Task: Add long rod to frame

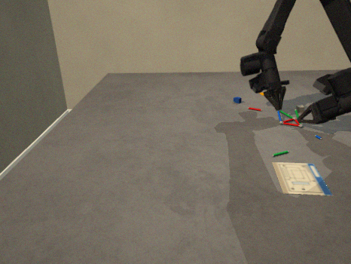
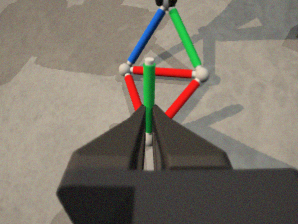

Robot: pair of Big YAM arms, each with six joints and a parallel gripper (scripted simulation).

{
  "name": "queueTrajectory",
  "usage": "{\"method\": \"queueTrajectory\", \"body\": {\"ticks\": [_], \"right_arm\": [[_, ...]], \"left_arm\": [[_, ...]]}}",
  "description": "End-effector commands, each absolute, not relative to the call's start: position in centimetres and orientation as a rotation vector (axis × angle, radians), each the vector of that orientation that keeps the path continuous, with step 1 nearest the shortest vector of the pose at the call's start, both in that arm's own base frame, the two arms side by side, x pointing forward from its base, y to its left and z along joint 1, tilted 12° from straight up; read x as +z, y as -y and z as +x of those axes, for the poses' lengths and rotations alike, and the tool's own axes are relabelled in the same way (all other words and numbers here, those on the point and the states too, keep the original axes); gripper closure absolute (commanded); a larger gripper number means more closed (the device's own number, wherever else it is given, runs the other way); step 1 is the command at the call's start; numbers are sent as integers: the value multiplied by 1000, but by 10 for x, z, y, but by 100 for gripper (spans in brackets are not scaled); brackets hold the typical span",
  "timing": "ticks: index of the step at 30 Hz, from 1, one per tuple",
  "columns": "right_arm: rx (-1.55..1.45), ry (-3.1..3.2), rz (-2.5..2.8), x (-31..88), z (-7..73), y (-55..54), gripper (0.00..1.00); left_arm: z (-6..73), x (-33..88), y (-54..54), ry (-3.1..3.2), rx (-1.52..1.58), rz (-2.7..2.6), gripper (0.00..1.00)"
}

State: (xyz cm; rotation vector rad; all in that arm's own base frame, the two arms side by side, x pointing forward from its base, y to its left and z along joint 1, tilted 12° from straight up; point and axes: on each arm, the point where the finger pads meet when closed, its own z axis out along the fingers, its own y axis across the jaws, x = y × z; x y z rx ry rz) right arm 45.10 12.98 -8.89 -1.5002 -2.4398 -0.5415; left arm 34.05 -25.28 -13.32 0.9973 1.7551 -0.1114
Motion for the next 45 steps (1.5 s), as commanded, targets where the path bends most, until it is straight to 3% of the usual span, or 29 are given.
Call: {"method": "queueTrajectory", "body": {"ticks": [1, 45], "right_arm": [[-534, 2433, -1507, -80, 447, -133, 100], [-524, 2424, -1488, -66, 430, -155, 100]], "left_arm": [[342, -129, 254, -1741, -113, 991, 100], [342, -129, 254, -1741, -113, 991, 100]]}}
